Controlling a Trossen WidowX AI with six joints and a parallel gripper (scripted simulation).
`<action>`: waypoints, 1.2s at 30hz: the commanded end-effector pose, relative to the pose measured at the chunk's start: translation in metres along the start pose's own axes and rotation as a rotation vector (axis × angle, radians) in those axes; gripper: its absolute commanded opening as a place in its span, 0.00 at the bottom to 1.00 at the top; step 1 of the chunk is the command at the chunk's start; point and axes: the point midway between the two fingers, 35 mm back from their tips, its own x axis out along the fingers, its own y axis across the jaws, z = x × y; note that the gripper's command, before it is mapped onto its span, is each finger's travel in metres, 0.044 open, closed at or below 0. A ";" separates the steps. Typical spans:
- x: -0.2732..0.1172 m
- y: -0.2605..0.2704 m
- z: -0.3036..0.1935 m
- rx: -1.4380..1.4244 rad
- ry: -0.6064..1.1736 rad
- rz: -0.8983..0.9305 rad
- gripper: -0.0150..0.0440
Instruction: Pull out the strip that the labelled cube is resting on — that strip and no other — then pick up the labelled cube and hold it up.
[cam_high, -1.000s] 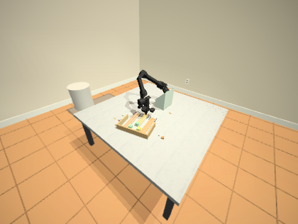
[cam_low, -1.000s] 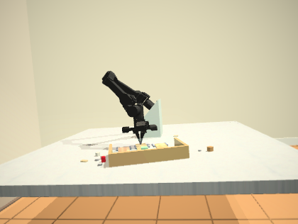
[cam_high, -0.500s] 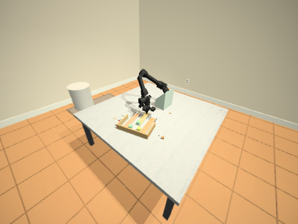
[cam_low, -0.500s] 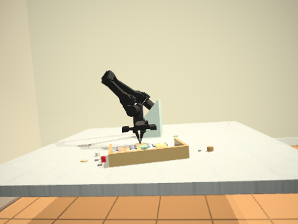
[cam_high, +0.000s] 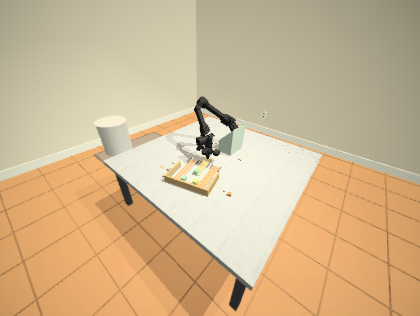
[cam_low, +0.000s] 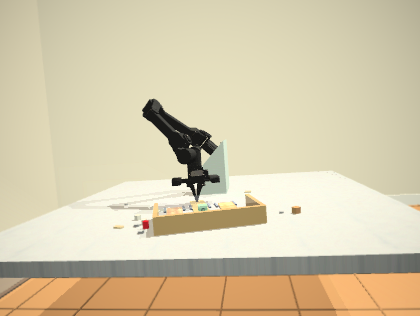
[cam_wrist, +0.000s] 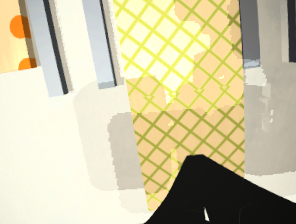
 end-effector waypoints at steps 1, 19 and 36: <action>0.005 0.002 -0.017 -0.008 0.028 0.006 0.25; 0.004 0.001 -0.040 -0.009 0.029 0.006 0.25; 0.004 0.001 -0.059 -0.010 0.029 0.006 0.25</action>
